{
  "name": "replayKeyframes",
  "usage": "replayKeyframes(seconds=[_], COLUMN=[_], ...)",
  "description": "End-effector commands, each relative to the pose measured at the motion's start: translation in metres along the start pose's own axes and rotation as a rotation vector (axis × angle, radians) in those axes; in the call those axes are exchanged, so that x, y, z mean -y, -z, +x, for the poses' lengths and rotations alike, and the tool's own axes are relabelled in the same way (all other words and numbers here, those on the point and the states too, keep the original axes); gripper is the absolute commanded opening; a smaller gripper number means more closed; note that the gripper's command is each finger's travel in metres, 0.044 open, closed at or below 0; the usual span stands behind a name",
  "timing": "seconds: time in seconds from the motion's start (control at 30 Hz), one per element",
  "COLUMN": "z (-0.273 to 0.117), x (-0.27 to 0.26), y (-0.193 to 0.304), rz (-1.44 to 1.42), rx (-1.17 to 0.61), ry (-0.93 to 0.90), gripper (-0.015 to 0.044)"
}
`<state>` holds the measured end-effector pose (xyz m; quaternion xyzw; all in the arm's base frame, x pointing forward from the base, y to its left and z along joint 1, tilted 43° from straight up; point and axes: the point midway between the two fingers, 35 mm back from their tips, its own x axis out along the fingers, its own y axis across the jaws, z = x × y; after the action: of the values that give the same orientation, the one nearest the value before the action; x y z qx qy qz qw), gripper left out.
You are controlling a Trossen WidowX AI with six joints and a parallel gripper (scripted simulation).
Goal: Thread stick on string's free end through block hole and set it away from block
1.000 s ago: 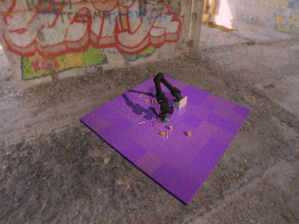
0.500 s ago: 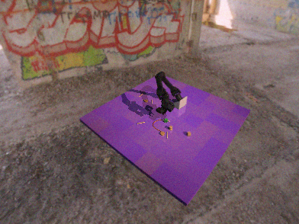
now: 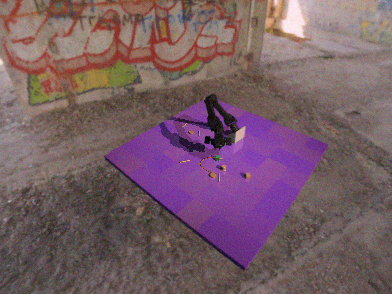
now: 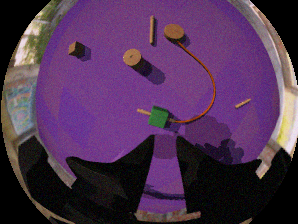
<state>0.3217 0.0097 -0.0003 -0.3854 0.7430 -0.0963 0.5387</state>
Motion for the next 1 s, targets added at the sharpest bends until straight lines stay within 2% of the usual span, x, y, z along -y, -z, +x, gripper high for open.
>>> replayKeyframes(seconds=[0.0,0.57,0.97], z=[0.0,0.001,0.001], x=[-0.017,-0.034,-0.034], y=[-0.005,-0.008,-0.008], rz=[0.814,1.85,1.862], rx=[-0.006,-0.032,-0.032], ry=[-0.019,-0.021,-0.021], gripper=[0.0121,0.0121,0.0121])
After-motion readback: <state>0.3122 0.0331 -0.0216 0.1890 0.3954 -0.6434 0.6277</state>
